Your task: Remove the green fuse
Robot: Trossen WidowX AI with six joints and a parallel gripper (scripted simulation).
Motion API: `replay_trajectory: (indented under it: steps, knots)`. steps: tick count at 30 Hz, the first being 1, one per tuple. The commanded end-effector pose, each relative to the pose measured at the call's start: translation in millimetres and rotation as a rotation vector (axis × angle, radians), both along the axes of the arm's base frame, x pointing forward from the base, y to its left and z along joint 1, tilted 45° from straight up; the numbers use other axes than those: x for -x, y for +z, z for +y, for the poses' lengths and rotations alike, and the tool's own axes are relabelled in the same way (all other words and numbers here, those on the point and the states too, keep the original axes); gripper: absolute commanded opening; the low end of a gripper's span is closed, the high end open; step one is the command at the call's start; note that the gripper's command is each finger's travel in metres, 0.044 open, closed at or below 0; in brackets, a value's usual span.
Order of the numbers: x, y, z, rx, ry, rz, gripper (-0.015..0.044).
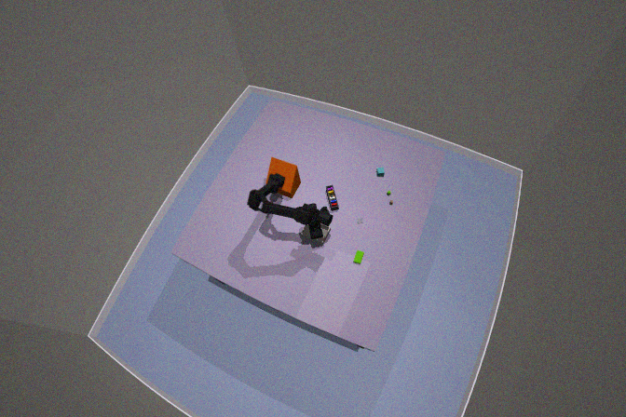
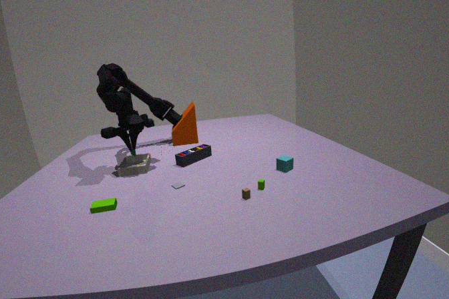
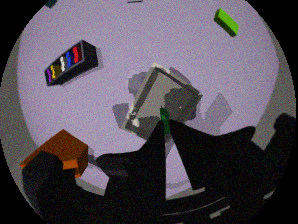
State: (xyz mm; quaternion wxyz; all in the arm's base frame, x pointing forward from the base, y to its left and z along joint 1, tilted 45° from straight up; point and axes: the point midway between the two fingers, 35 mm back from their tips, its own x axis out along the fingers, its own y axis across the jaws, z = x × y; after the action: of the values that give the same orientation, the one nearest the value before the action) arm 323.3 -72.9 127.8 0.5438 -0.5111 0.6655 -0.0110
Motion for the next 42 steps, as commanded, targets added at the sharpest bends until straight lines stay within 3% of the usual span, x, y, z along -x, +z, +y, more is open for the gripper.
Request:
replay_trajectory:
  steps: [1,6,19,23,42]
  knots:
    - [0,-5,-6,0.004,0.002,0.003,0.0000]
    - [0,-9,-10,0.004,0.002,0.003,0.0000]
    - [0,-4,-5,0.001,-0.001,0.001,0.0330]
    - [4,19,18,0.003,0.002,0.004,0.0330]
    - [4,18,18,0.000,0.004,0.007,0.0330]
